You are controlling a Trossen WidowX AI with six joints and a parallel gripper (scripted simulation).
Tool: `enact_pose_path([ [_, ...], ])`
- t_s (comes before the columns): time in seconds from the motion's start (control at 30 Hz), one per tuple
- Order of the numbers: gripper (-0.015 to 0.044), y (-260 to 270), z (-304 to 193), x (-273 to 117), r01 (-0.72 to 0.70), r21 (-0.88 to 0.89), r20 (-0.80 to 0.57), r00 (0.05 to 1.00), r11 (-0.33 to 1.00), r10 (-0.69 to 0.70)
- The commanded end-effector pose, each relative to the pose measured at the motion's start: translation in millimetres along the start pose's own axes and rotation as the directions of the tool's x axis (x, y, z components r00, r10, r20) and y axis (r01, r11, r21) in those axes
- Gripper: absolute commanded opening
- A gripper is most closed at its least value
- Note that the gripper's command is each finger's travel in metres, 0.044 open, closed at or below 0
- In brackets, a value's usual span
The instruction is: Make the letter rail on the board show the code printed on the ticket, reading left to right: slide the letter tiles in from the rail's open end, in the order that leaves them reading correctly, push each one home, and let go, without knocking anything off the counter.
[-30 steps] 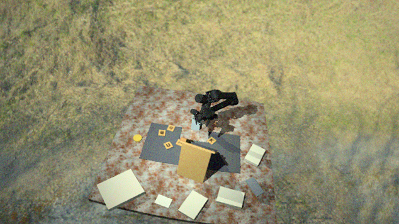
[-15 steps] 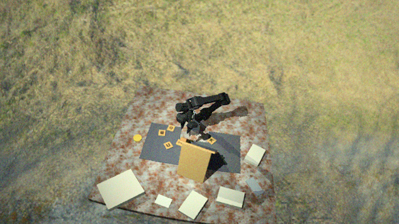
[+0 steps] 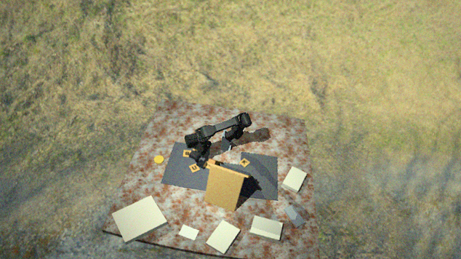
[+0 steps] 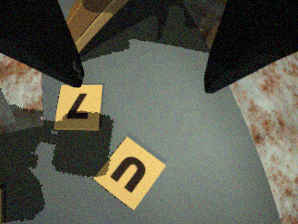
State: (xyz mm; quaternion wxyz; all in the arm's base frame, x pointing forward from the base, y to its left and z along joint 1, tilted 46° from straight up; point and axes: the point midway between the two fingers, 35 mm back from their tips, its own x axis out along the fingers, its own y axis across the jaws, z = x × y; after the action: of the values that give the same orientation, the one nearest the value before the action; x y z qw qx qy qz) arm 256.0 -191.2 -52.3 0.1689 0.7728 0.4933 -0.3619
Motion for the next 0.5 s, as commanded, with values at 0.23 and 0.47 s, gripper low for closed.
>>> enact_pose_path([
  [0.23,0.034,-6.5,35.7,67.2,0.119,0.521,0.016,0.989,0.845,-0.149],
  [0.47,0.034,-6.3,38.5,67.1,0.119,0.521,0.016,0.989,0.845,-0.149],
])
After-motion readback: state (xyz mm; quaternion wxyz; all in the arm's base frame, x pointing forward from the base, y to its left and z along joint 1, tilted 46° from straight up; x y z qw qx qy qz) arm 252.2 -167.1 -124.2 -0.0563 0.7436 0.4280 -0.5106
